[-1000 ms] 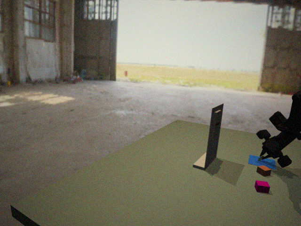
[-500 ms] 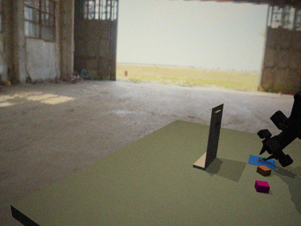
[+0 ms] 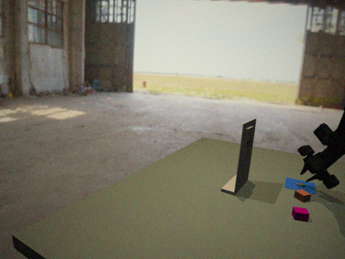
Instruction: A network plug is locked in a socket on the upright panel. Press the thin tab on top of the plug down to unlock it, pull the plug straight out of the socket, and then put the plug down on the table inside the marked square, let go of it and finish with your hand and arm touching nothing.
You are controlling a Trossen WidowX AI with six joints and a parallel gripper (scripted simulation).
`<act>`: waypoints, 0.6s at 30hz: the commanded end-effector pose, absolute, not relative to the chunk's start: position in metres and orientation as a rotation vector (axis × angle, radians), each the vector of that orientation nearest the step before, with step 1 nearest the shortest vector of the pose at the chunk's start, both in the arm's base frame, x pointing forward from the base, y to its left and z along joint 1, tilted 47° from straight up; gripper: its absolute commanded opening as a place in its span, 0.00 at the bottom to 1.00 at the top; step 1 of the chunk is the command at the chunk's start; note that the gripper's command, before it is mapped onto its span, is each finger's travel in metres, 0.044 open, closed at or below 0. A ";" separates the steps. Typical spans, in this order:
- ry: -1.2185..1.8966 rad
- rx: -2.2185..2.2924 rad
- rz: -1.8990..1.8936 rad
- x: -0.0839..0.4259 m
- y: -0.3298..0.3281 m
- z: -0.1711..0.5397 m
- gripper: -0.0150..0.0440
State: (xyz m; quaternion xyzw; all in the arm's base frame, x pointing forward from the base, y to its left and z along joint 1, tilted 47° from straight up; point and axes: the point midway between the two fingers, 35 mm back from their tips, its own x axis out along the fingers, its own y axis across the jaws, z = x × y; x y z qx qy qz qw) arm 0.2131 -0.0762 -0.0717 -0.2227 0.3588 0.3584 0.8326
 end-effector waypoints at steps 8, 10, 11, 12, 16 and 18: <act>0.755 -0.478 0.756 0.212 -0.086 -0.062 0.52; 0.755 -0.478 0.756 0.213 -0.088 -0.060 0.52; 0.755 -0.479 0.756 0.213 -0.089 -0.060 0.52; 0.756 -0.479 0.756 0.213 -0.090 -0.059 0.52; 0.756 -0.479 0.756 0.213 -0.095 -0.055 0.52; 0.757 -0.479 0.756 0.214 -0.097 -0.054 0.52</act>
